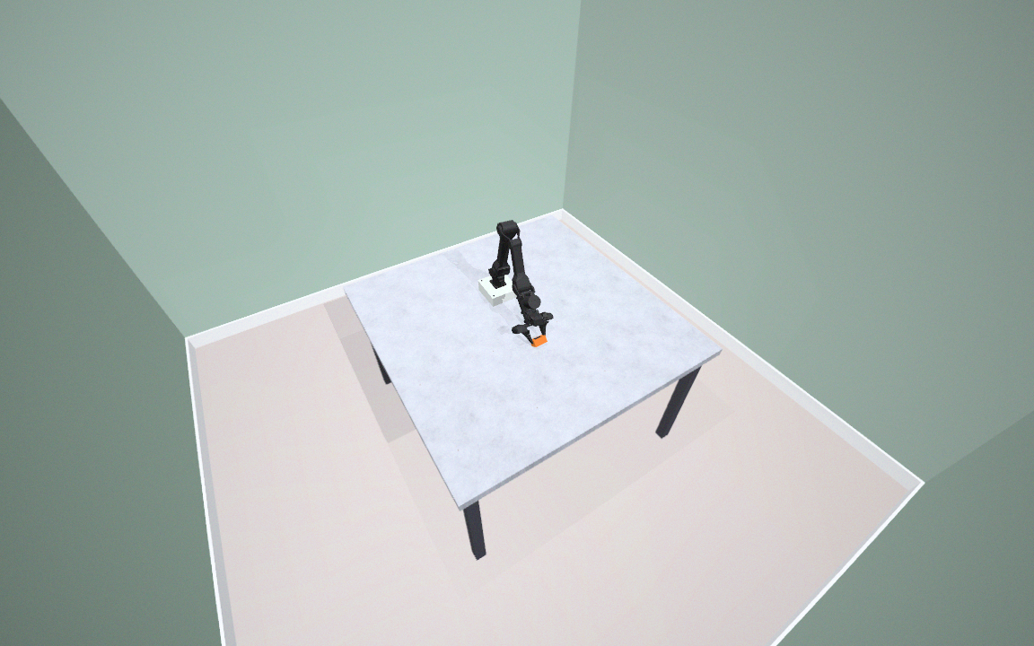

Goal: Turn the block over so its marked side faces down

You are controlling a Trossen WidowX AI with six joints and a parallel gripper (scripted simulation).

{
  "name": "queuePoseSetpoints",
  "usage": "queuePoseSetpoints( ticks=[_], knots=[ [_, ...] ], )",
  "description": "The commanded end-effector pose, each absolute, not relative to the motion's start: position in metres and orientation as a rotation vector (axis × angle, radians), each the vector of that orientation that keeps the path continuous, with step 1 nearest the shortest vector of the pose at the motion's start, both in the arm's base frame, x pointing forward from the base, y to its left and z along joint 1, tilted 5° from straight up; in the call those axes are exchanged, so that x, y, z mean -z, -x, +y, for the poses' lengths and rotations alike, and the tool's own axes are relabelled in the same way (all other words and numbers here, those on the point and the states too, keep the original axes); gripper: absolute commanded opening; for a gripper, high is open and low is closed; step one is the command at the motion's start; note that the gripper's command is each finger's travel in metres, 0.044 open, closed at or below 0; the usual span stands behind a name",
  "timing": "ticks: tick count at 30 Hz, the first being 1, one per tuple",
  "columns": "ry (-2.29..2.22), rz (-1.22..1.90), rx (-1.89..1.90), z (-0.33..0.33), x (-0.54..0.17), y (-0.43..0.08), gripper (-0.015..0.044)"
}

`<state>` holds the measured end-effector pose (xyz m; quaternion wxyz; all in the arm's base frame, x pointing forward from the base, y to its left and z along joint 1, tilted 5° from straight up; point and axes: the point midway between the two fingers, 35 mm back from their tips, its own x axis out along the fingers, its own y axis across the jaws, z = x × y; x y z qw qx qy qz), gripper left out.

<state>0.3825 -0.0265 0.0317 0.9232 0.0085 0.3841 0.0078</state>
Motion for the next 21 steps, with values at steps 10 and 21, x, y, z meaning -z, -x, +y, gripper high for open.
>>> queuePoseSetpoints(
  ticks=[10, 21],
  knots=[
    [-0.023, 0.607, -0.014, -0.027, -0.015, -0.388, 0.0000],
    [-0.025, 0.455, -0.013, -0.026, -0.012, -0.381, 0.0000]
  ],
)
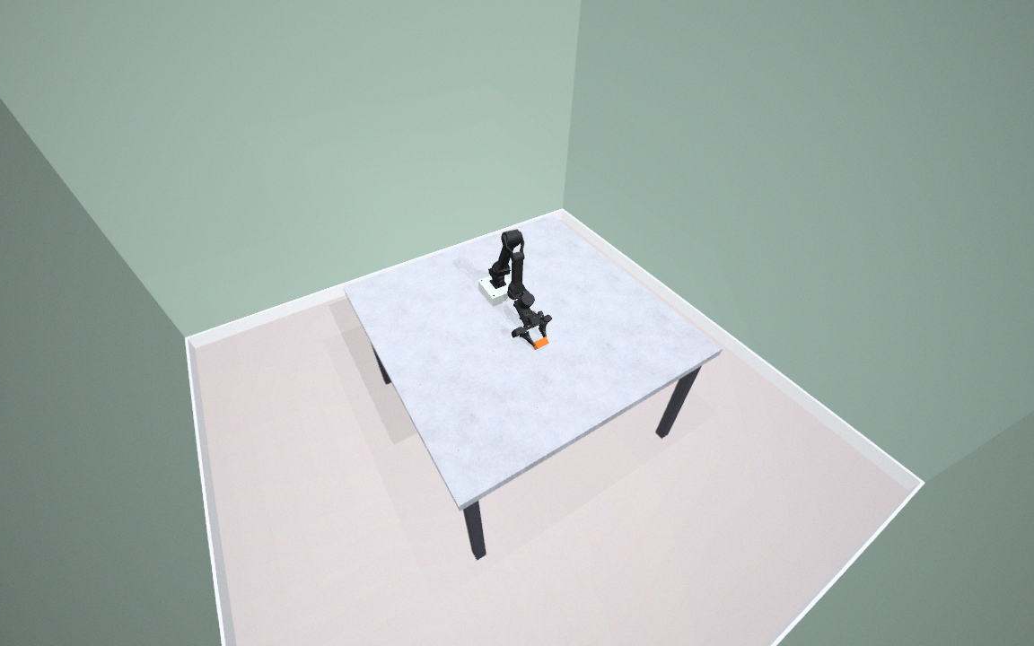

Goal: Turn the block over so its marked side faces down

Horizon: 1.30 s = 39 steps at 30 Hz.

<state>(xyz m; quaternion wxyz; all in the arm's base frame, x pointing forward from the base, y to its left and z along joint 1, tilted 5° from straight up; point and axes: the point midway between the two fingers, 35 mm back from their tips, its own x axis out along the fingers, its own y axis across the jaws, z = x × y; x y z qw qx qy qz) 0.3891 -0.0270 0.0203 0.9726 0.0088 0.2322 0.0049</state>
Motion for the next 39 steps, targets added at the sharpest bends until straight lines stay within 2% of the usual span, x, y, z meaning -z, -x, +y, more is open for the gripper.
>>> queuePoseSetpoints(
  ticks=[1, 9, 28, 39],
  knots=[
    [-0.025, 0.441, -0.013, -0.025, -0.013, -0.380, 0.0000],
    [-0.025, 0.340, -0.014, -0.024, -0.018, -0.369, 0.0000],
    [-0.026, 0.315, -0.014, -0.024, -0.021, -0.368, 0.0000],
    [-0.026, 0.315, -0.014, -0.024, -0.021, -0.368, 0.0289]
  ],
)
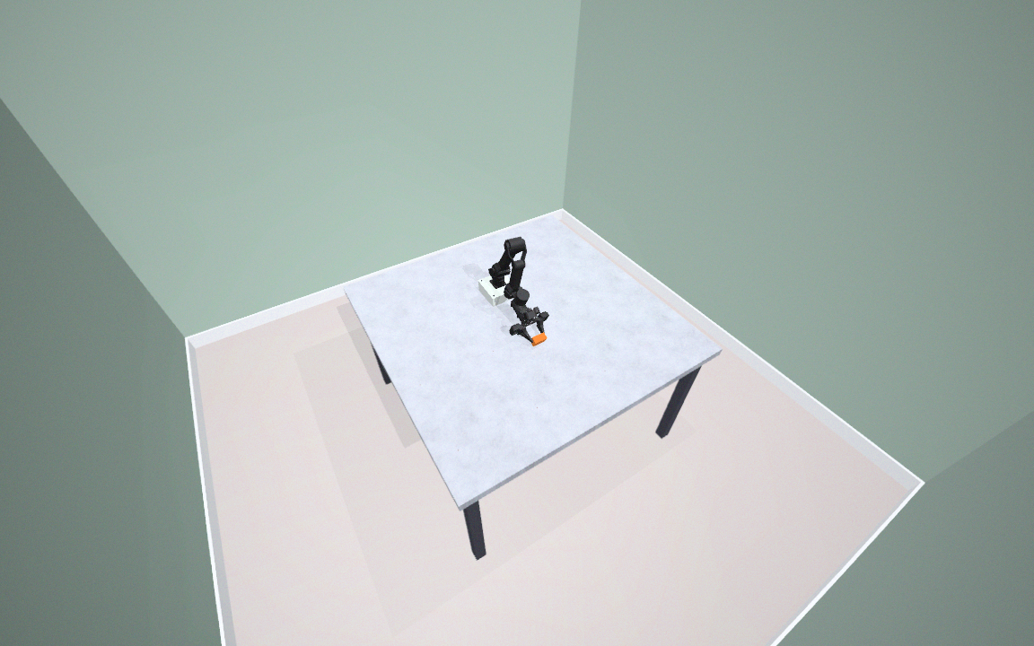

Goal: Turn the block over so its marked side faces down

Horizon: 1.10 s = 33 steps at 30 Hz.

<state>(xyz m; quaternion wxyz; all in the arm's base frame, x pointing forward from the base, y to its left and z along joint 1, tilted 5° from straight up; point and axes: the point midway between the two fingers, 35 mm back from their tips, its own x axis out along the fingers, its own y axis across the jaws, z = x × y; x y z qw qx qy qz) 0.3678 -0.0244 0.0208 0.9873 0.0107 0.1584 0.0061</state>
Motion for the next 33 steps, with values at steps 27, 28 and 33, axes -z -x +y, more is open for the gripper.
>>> queuePoseSetpoints(
  ticks=[27, 28, 33],
  knots=[
    [-0.026, 0.315, -0.014, -0.0241, -0.0214, -0.3679, 0.0440],
    [-0.026, 0.315, -0.014, -0.0241, -0.0214, -0.3679, 0.0440],
    [-0.026, 0.315, -0.014, -0.0241, -0.0214, -0.3679, 0.0440]
  ],
)
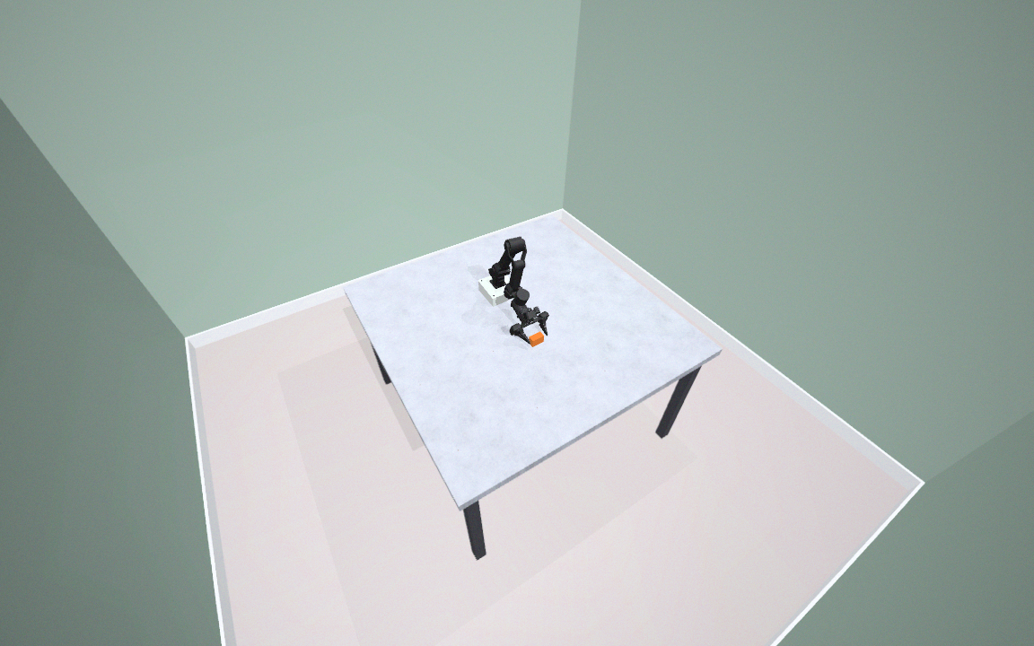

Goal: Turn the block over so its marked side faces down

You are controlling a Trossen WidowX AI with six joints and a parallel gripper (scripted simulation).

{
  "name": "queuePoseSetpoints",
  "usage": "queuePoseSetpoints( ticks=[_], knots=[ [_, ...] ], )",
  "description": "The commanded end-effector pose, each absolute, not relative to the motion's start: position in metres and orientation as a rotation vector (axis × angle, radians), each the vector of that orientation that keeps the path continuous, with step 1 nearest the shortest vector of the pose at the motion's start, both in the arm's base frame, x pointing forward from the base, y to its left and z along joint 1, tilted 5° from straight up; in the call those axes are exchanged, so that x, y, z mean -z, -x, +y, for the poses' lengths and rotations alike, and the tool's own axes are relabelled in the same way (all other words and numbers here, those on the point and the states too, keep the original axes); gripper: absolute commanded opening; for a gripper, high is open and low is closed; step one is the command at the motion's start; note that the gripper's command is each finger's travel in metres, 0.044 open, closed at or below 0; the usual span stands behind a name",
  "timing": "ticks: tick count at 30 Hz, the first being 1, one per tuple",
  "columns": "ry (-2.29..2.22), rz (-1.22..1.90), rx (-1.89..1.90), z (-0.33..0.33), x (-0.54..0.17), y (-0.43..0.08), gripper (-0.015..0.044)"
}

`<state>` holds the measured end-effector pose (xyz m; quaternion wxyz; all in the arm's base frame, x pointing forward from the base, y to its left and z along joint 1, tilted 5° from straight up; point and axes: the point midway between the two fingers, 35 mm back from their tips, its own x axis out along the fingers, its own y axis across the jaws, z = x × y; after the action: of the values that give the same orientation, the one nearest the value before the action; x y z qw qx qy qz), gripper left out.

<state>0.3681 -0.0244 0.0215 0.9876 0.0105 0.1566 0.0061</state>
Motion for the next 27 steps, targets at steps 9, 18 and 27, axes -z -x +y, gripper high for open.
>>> queuePoseSetpoints(
  ticks=[9, 18, 27],
  knots=[
    [-0.025, 0.367, -0.013, -0.025, -0.021, -0.374, 0.0440],
    [-0.022, 0.681, -0.014, -0.028, -0.050, -0.377, 0.0440],
    [-0.020, 0.876, -0.022, -0.026, -0.089, -0.342, 0.0440]
  ],
)
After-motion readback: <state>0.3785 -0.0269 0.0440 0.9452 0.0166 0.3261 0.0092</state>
